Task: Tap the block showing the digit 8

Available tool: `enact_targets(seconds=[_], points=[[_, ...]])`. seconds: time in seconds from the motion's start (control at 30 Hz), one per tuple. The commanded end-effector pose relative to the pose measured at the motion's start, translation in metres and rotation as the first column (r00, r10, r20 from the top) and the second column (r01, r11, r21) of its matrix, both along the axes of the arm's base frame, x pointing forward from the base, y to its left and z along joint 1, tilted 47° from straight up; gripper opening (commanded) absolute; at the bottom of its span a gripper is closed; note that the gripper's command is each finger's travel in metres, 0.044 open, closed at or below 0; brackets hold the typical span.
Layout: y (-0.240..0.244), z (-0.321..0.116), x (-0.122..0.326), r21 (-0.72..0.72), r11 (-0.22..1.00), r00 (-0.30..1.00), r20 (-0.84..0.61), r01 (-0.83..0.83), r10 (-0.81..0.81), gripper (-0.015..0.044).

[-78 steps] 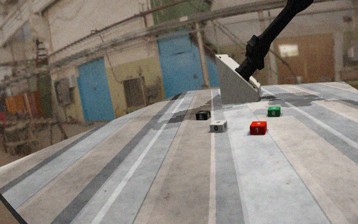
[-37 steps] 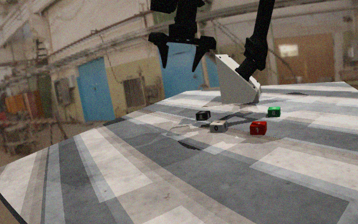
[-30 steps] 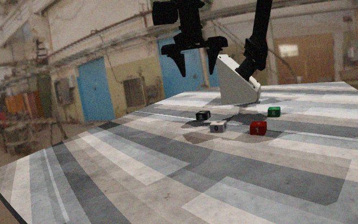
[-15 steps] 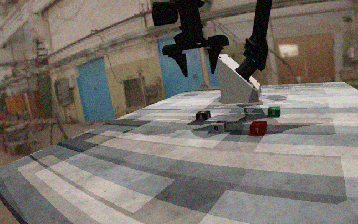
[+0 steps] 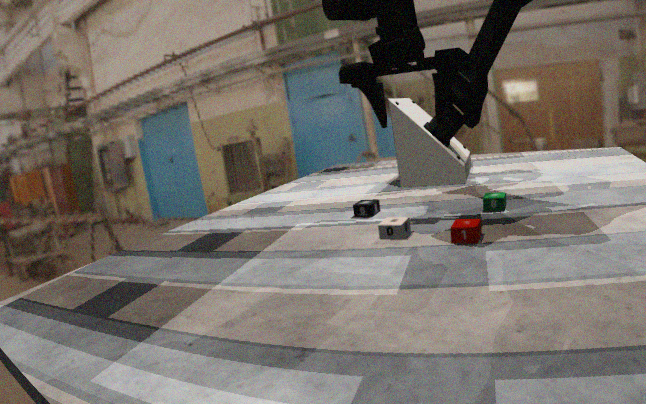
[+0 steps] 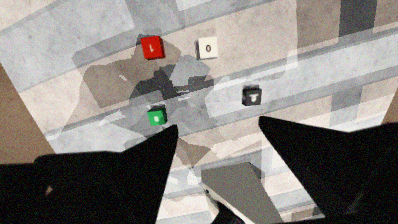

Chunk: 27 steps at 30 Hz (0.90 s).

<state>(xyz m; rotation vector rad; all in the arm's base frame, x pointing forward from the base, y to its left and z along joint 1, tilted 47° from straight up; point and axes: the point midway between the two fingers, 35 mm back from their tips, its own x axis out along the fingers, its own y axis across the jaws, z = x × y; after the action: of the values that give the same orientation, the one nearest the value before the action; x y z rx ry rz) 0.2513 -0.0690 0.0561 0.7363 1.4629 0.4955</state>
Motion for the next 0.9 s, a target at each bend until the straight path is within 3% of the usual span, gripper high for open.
enact_targets(seconds=[0.0,0.17,0.87], points=[[0.044,0.041,-0.003,0.014,1.000,1.000,-0.005,-0.002,0.002,0.0400],[0.083,0.075,-0.016,0.033,0.999,1.000,-0.005,-0.008,0.008,0.0400],[0.083,0.075,-0.016,0.033,0.999,1.000,-0.005,-0.008,0.008,0.0400]])
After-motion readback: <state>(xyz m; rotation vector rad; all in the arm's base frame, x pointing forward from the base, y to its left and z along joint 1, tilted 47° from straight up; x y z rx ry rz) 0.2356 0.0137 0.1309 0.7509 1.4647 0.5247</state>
